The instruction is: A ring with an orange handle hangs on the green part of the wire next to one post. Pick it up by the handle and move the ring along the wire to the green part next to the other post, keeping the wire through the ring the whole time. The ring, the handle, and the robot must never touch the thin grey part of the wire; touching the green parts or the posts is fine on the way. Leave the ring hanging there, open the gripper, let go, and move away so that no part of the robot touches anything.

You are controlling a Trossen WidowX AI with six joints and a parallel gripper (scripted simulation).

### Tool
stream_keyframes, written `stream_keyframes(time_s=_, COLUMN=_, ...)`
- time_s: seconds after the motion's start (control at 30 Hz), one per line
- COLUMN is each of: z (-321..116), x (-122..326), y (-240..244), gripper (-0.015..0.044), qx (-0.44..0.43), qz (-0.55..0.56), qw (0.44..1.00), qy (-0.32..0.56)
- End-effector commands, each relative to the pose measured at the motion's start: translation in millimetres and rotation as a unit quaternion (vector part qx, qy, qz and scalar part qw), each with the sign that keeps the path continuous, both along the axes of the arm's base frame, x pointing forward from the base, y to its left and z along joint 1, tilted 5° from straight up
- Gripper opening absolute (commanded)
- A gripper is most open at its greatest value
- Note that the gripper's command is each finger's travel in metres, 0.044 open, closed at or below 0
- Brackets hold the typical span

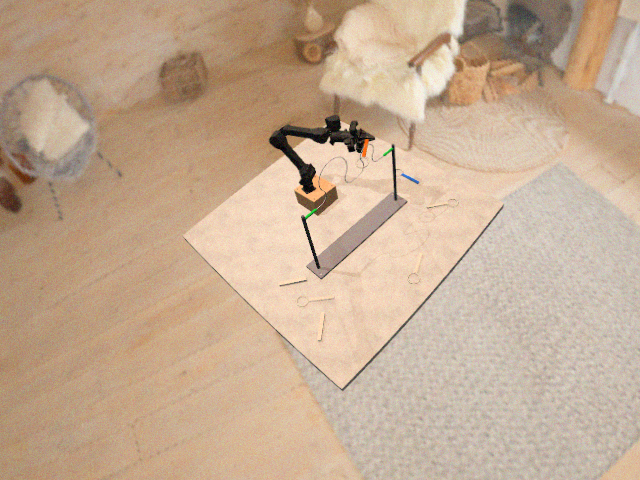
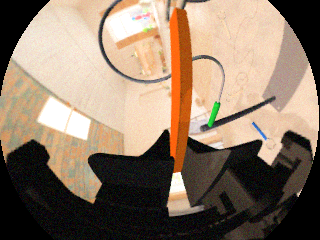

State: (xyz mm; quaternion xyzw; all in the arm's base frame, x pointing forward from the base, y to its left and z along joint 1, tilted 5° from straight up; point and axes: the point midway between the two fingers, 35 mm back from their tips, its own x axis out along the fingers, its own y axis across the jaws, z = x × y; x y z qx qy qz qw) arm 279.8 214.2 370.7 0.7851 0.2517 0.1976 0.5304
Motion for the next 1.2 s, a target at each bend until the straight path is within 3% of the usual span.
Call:
stream_keyframes(time_s=0.0, z=10.7, x=-0.1, y=-4.2, gripper=-0.015, qx=0.024, qz=0.002, qw=1.0, qy=0.001)
stream_keyframes(time_s=0.4, z=12.9, x=0.4, y=-7.0, gripper=-0.015, qx=-0.013, qz=0.003, qw=1.0, qy=-0.004)
stream_keyframes(time_s=1.17, z=-17.3, x=-1.2, y=-3.0, gripper=-0.015, qx=-0.237, qz=0.011, qw=0.971, qy=-0.035)
